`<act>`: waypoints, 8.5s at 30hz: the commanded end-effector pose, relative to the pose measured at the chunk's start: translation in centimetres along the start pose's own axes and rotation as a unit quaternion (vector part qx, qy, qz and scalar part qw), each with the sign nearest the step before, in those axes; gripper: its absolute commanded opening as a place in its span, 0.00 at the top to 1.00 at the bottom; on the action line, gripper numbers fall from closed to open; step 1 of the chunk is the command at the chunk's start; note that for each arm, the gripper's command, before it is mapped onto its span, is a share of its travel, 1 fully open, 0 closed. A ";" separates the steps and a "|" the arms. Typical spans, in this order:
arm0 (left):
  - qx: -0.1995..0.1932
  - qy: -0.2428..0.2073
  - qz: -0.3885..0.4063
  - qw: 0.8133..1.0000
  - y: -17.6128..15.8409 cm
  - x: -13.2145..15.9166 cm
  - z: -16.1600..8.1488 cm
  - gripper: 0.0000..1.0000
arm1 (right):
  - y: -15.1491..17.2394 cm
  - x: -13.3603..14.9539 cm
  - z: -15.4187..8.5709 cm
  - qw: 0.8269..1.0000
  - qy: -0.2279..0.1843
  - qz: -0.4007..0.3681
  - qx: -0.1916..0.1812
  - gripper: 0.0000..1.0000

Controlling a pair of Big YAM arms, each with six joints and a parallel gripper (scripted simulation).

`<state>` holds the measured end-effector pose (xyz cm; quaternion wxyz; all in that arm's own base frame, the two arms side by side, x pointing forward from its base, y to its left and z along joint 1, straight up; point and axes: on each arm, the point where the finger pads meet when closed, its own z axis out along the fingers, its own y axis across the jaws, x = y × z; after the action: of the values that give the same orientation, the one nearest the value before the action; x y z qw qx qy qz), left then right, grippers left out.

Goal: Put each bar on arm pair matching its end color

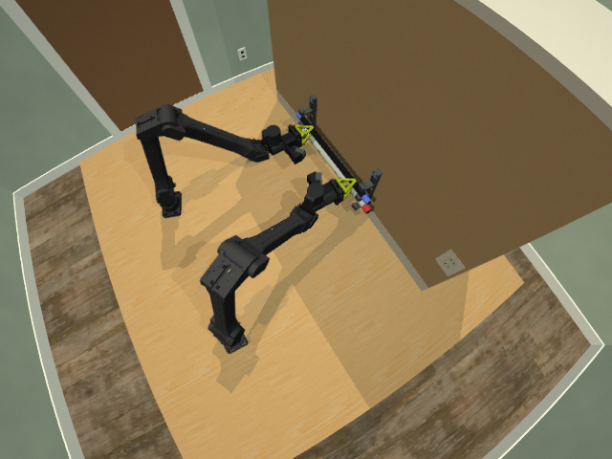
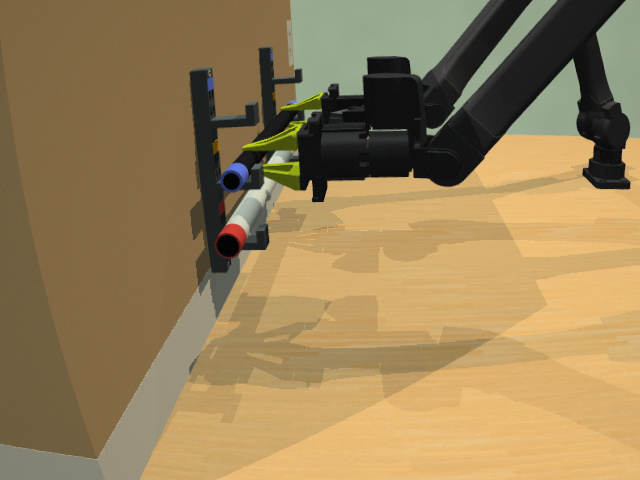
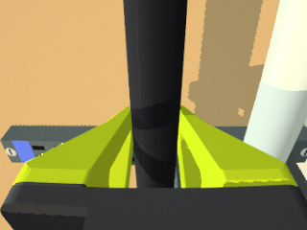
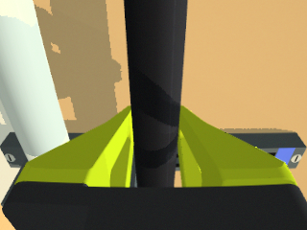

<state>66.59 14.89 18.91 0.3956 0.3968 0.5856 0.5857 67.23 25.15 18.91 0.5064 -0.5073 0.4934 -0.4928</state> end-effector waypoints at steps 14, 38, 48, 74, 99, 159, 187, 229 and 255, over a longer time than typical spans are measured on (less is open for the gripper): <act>-0.007 0.006 -0.006 1.000 0.7 0.7 2.2 1.00 | -2.4 0.0 2.2 1.000 0.004 0.018 0.022 1.00; -0.007 0.006 -0.006 1.000 1.2 0.7 2.5 1.00 | -2.9 0.0 2.5 1.000 0.004 0.018 0.022 1.00; -0.007 0.006 -0.006 1.000 1.7 0.7 2.5 1.00 | -3.4 0.0 2.5 1.000 0.004 0.018 0.022 1.00; -0.007 0.006 -0.006 1.000 4.4 0.7 2.2 1.00 | -6.1 0.0 2.3 1.000 0.004 0.018 0.022 1.00; -0.007 0.006 -0.006 1.000 6.6 0.7 1.9 1.00 | -8.3 0.0 2.1 1.000 0.004 0.018 0.022 1.00; -0.007 0.006 -0.006 1.000 9.0 0.8 1.1 1.00 | -10.6 0.0 1.4 1.000 0.004 0.018 0.022 1.00; -0.007 0.006 -0.006 1.000 8.0 0.7 -1.0 1.00 | -9.5 0.1 -0.8 1.000 0.004 0.018 0.022 1.00; -0.007 0.007 -0.006 1.000 7.2 0.3 -3.3 1.00 | -8.6 0.5 -3.0 1.000 0.003 0.018 0.022 1.00; -0.007 0.007 -0.006 1.000 6.9 0.3 -4.7 1.00 | -8.2 0.5 -4.5 1.000 0.003 0.018 0.022 1.00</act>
<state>62.24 13.11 21.32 0.3790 0.4121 0.6078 0.5631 62.60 24.99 21.39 0.4904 -0.5269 0.5038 -0.4776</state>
